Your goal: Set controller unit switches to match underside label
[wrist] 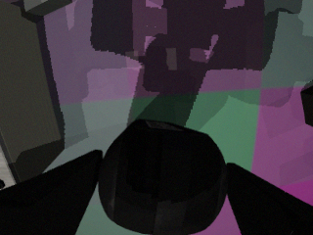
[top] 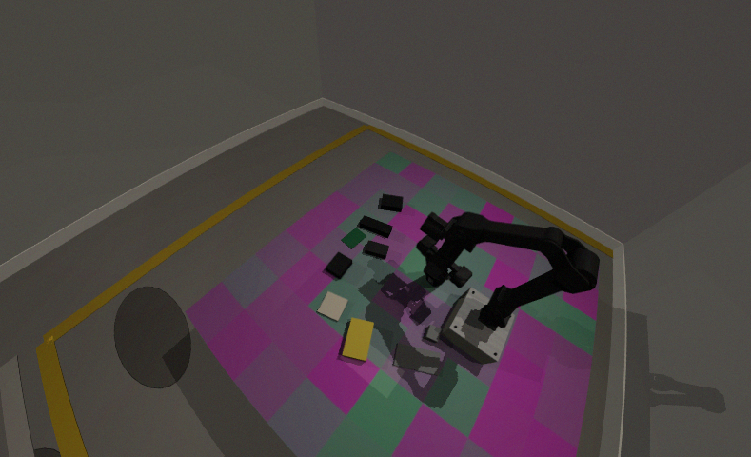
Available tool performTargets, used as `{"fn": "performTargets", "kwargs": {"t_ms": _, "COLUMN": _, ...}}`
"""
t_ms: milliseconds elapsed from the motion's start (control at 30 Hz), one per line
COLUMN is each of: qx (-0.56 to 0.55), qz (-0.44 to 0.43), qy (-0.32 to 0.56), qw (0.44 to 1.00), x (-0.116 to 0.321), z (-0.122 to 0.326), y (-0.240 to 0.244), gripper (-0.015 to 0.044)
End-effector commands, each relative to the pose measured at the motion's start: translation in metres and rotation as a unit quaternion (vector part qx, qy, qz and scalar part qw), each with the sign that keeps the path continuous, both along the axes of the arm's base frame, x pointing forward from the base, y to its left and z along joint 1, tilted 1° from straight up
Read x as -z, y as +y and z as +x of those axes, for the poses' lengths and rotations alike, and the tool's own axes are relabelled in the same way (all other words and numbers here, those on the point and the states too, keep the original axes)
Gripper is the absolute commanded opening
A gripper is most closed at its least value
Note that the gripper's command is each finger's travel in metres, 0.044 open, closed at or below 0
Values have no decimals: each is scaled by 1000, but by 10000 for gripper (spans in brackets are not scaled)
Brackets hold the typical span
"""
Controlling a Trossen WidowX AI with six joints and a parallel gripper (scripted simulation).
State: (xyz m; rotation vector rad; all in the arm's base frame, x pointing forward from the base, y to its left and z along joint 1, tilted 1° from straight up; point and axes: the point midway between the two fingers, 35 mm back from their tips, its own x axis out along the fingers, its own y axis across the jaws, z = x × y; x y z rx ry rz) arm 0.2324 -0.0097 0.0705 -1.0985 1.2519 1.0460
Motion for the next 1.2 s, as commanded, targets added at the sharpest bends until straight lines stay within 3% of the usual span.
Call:
{"fn": "performTargets", "kwargs": {"t_ms": 0, "qx": 3, "qz": 1, "qy": 7, "qw": 1000, "x": 5, "z": -2, "y": 2, "gripper": 338}}
{"fn": "performTargets", "kwargs": {"t_ms": 1167, "qx": 3, "qz": 2, "qy": 6, "qw": 1000, "x": 14, "z": 3, "y": 28, "gripper": 338}}
